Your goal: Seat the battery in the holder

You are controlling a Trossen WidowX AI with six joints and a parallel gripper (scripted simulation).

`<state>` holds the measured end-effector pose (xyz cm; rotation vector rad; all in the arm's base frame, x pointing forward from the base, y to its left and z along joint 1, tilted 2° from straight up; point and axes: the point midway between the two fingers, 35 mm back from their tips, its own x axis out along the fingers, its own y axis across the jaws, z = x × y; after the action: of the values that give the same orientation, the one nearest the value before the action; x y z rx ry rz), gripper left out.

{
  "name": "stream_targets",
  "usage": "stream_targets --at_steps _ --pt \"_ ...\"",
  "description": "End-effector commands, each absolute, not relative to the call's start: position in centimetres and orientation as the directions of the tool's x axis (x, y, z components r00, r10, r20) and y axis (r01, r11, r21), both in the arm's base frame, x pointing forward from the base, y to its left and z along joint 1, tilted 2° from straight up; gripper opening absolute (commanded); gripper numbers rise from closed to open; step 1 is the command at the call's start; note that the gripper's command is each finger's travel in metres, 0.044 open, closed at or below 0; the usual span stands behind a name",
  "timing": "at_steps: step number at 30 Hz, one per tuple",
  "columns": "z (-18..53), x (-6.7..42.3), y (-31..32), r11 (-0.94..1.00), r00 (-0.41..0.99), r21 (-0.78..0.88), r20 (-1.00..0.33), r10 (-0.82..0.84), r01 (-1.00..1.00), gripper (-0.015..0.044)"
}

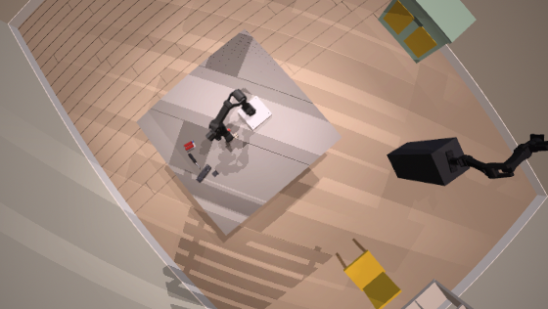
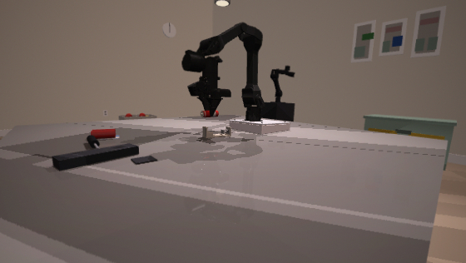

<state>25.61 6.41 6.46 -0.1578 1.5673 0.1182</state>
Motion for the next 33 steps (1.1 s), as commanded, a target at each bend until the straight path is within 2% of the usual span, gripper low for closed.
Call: stream_targets --at_steps 1,6,12,33 --pt "6.9 25.5 8.5 0.995 0.006 -0.021 -1.000 -0.021 -0.097 0.0088" --pt "7.3 24.7 10.9 1.000 0.002 -0.024 -1.000 -0.024 0.010 0.0088" --pt "7.1 24.7 11.0 0.999 0.010 -0.026 -1.000 -0.026 0.022 0.0088" --pt "3.3 25.3 10.8 1.000 0.259 -0.025 -0.966 -0.027 0.010 0.0088"
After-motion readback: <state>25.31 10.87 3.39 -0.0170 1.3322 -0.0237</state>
